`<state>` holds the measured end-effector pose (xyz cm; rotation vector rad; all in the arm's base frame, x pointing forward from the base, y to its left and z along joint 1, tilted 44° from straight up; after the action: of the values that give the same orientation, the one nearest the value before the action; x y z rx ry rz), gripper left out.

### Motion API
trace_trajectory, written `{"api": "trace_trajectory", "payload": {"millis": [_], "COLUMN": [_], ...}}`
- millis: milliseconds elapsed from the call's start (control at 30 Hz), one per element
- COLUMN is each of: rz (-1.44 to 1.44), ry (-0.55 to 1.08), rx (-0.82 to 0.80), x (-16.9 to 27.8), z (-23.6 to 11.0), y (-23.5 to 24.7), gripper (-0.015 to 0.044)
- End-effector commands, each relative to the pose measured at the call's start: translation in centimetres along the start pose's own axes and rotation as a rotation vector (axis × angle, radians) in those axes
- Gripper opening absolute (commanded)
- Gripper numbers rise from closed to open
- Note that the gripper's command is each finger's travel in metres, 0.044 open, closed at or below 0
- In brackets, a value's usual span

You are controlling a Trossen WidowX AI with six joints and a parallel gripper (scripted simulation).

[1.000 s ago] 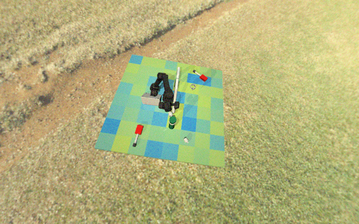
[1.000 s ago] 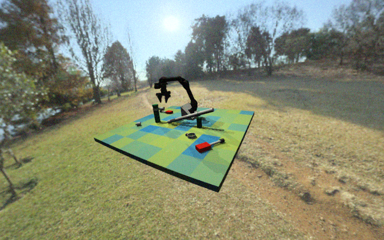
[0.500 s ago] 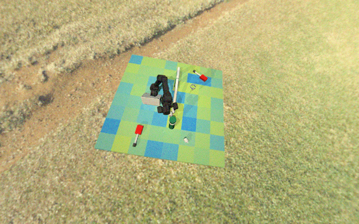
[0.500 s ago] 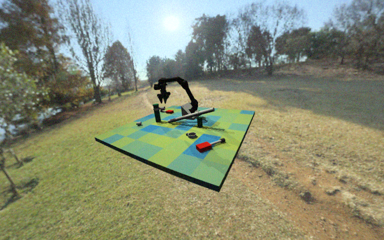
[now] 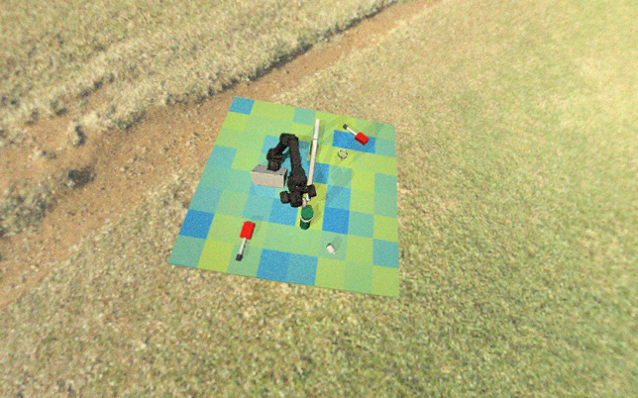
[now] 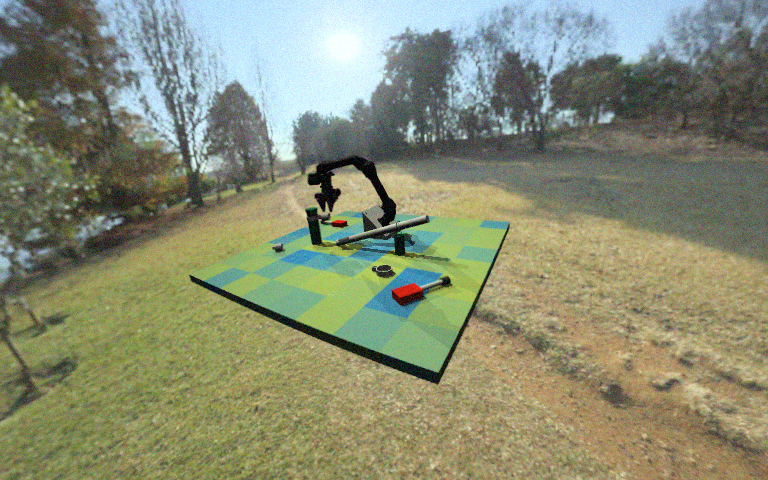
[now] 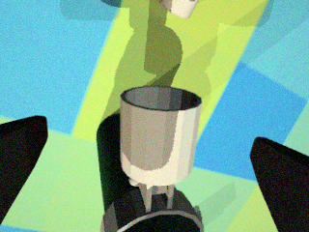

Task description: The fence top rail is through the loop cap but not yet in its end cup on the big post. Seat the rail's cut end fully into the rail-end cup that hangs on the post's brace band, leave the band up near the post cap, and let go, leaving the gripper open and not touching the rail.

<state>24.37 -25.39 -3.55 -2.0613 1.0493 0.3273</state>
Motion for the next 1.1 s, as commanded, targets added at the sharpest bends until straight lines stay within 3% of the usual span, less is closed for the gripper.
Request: {"api": "trace_trajectory", "payload": {"millis": [0,1067], "rz": [-0.013,-0.053], "ry": [-0.002,-0.023], "rx": [0.007,0.029], "x": [0.0,0.0], "z": [0.7,5.9], "y": [-0.1,0.0], "gripper": [0.0440,0.0440]}}
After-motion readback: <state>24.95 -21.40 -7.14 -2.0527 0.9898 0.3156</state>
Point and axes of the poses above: the point midway between the two fingers, 35 mm back from their tips, its own z axis out along the fingers, its own y axis across the jaws, x = y × z, the point moved 3 cm from there along -z, back along the fingers, and after that the axes turned 14 degrees about -z, right-handed, at the moved point
